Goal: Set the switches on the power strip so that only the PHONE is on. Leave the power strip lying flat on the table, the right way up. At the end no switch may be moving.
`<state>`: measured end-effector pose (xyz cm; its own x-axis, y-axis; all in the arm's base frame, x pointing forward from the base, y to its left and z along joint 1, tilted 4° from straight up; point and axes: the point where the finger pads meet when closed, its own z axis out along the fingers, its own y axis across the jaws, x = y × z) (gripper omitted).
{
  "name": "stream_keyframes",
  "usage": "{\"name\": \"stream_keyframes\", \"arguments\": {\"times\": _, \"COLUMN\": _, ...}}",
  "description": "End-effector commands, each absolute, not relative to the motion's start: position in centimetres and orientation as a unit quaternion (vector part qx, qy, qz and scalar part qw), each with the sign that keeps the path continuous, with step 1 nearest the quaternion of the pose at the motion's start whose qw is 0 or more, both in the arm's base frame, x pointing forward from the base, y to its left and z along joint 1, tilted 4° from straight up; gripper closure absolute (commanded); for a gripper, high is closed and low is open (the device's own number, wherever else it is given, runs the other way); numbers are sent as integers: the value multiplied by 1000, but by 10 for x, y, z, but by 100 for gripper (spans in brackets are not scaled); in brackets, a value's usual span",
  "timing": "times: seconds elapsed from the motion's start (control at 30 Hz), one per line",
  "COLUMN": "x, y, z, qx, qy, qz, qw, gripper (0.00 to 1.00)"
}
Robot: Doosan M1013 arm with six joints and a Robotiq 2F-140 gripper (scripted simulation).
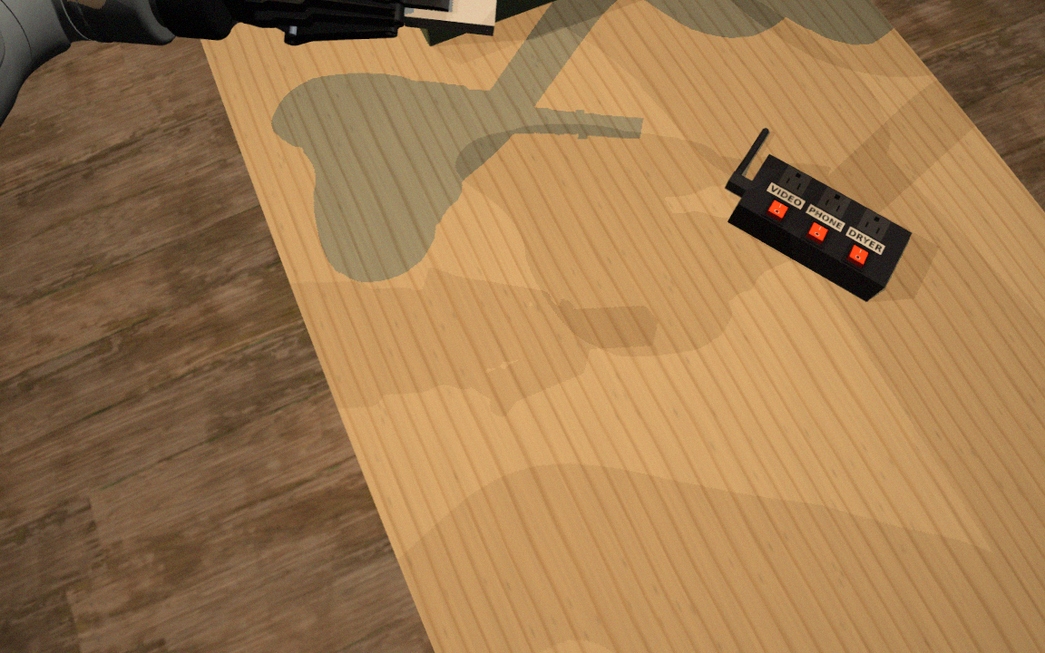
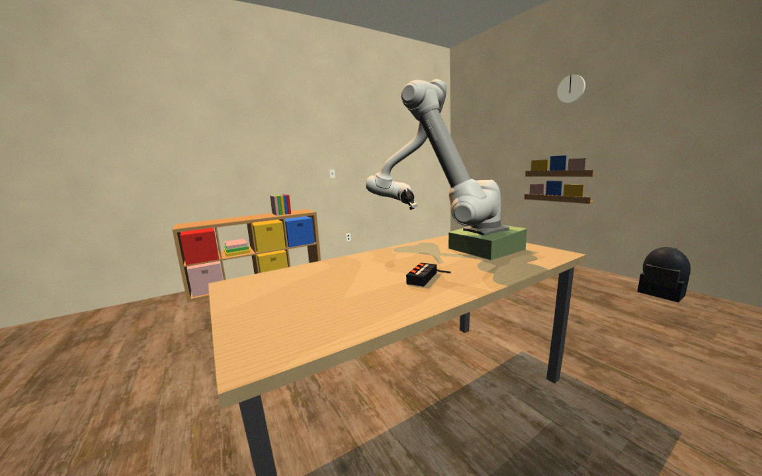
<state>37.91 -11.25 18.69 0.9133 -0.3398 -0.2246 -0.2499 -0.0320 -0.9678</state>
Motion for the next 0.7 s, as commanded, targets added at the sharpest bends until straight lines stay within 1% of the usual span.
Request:
{"name": "stream_keyframes", "arguments": {"times": 0.0, "x": 379, "y": -113, "z": 187, "qx": -718, "qy": 205, "qz": -34, "qw": 665, "gripper": 100}}
{"name": "stream_keyframes", "arguments": {"times": 0.27, "x": 380, "y": -111, "z": 186, "qx": -724, "qy": 202, "qz": -25, "qw": 659, "gripper": 100}}
{"name": "stream_keyframes", "arguments": {"times": 0.4, "x": 383, "y": -106, "z": 181, "qx": -744, "qy": 191, "qz": 3, "qw": 640, "gripper": 100}}
{"name": "stream_keyframes", "arguments": {"times": 0.53, "x": 391, "y": -100, "z": 173, "qx": -782, "qy": 171, "qz": 51, "qw": 597, "gripper": 100}}
{"name": "stream_keyframes", "arguments": {"times": 0.67, "x": 406, "y": -94, "z": 165, "qx": -835, "qy": 142, "qz": 109, "qw": 521, "gripper": 100}}
